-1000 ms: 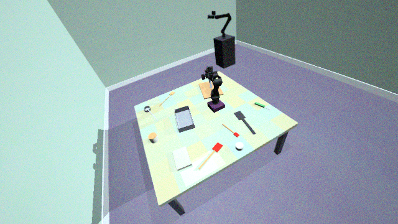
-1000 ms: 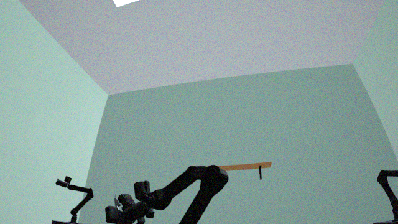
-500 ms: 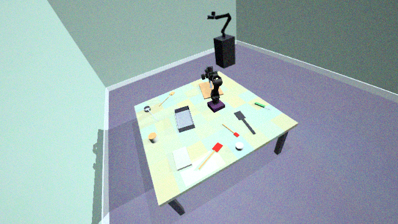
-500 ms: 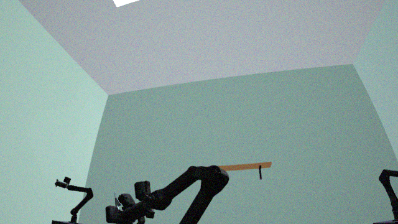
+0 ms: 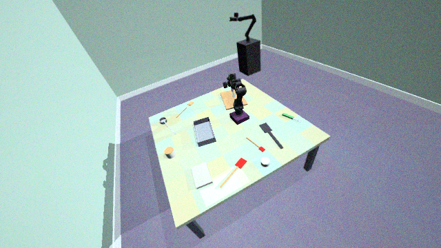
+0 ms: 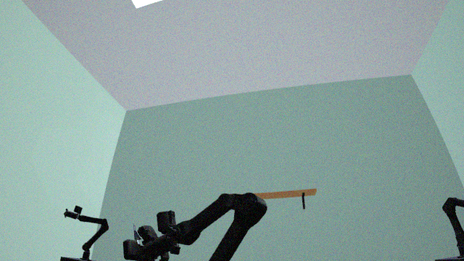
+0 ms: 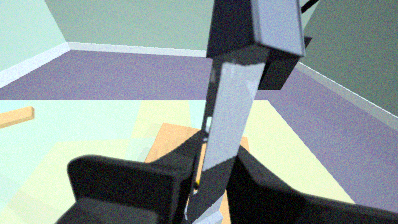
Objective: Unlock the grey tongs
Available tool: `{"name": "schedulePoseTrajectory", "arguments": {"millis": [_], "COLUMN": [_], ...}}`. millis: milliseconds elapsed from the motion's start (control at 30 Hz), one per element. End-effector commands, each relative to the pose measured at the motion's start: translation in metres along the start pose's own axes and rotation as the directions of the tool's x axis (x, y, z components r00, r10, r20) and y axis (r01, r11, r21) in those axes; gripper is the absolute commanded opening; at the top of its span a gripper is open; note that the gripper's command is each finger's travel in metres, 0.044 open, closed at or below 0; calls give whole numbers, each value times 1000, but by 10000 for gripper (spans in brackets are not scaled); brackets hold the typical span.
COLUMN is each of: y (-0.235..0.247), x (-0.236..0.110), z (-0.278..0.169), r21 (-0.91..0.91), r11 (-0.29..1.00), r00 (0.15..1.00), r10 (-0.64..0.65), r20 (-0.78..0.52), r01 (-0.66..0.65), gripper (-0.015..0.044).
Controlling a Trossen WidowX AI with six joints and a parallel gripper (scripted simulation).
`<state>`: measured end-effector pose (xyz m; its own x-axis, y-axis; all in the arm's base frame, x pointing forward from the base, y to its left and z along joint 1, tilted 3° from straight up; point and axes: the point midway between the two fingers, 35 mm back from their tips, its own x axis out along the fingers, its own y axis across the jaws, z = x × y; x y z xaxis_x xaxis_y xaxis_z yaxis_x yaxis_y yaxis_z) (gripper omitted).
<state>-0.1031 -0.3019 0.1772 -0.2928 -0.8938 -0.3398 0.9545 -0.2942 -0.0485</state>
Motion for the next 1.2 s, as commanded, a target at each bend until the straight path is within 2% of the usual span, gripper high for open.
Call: {"name": "schedulePoseTrajectory", "arguments": {"millis": [0, 567, 1167], "y": [0, 0, 0], "x": [0, 26, 47], "z": [1, -9, -26], "r21": [-4, 8, 14], "r11": [1000, 1000, 1000], "r00": [1000, 967, 842], "r10": [3, 7, 10], "r20": [4, -255, -539], "r01": [-3, -5, -3], "gripper": [-150, -150, -150]}}
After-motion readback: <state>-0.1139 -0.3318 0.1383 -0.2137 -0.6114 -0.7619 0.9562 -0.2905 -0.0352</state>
